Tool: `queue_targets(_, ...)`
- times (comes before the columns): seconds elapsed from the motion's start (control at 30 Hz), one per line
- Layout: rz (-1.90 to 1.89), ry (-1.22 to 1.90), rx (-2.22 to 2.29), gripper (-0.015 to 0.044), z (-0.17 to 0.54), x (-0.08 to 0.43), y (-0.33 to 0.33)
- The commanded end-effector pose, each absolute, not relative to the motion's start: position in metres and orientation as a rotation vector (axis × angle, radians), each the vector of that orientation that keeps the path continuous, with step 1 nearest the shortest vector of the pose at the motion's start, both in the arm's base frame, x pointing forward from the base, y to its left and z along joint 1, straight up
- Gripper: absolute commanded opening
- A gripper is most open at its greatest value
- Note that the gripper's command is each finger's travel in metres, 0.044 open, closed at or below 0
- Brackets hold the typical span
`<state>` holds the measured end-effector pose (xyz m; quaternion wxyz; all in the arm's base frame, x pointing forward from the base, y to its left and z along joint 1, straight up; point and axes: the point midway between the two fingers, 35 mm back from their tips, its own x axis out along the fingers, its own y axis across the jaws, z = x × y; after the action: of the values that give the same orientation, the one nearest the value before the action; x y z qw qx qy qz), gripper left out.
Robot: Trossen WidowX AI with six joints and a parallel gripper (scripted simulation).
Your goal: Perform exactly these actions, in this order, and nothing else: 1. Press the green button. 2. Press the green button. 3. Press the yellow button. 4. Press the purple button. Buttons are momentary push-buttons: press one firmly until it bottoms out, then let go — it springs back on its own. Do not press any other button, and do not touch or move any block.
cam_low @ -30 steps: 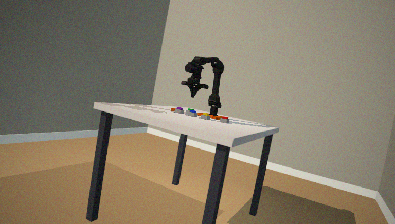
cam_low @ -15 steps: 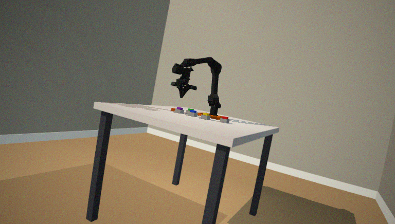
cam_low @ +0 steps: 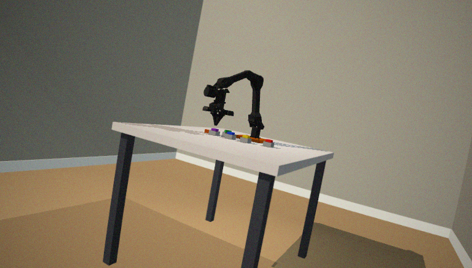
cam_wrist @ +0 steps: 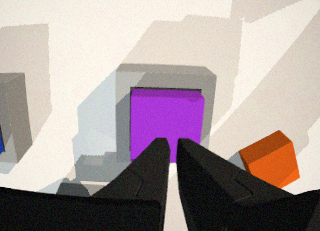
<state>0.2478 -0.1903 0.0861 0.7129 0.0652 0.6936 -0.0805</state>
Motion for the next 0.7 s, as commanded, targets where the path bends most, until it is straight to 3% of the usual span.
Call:
queue_targets(0.0, -0.172, 1.540, 0.141, 0.0020, 0.078, 0.248, -0.190)
queue_targets(0.67, -0.172, 1.540, 0.141, 0.0020, 0.058, 0.248, -0.190)
